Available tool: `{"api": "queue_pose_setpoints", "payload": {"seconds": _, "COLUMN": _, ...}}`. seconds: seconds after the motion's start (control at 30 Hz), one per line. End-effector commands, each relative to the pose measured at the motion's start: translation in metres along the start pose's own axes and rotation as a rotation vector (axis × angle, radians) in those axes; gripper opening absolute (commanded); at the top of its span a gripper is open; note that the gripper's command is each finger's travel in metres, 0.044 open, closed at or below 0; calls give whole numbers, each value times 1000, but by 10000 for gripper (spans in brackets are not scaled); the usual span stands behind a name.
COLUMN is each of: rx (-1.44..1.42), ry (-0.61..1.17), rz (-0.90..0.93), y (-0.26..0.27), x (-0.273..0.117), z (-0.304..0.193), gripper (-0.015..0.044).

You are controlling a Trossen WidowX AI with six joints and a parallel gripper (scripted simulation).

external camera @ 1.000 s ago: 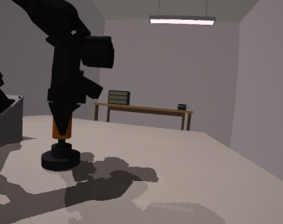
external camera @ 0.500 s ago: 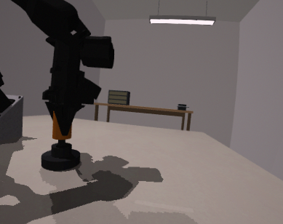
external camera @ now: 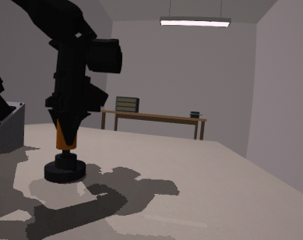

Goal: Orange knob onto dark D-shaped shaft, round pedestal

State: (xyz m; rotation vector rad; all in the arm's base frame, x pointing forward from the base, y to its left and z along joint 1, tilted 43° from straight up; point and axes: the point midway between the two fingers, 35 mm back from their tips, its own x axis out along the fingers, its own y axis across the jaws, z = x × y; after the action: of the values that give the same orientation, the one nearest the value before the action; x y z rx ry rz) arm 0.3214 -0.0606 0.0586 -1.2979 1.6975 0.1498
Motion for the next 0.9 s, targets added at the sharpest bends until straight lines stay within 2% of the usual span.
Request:
{"api": "queue_pose_setpoints", "payload": {"seconds": 0.0, "rx": -3, "ry": 1, "rz": -1, "y": 0, "x": 0, "z": 0, "gripper": 0}}
{"api": "queue_pose_setpoints", "payload": {"seconds": 0.3, "rx": -12, "ry": 1, "rz": -1, "y": -1, "x": -4, "z": 0, "gripper": 0}}
{"api": "queue_pose_setpoints", "payload": {"seconds": 0.53, "rx": -206, "ry": 1, "rz": -1, "y": -1, "x": -2, "z": 0, "gripper": 0}}
{"api": "queue_pose_setpoints", "payload": {"seconds": 0.87, "rx": -213, "ry": 1, "rz": -1, "y": -1, "x": 1, "z": 0, "gripper": 0}}
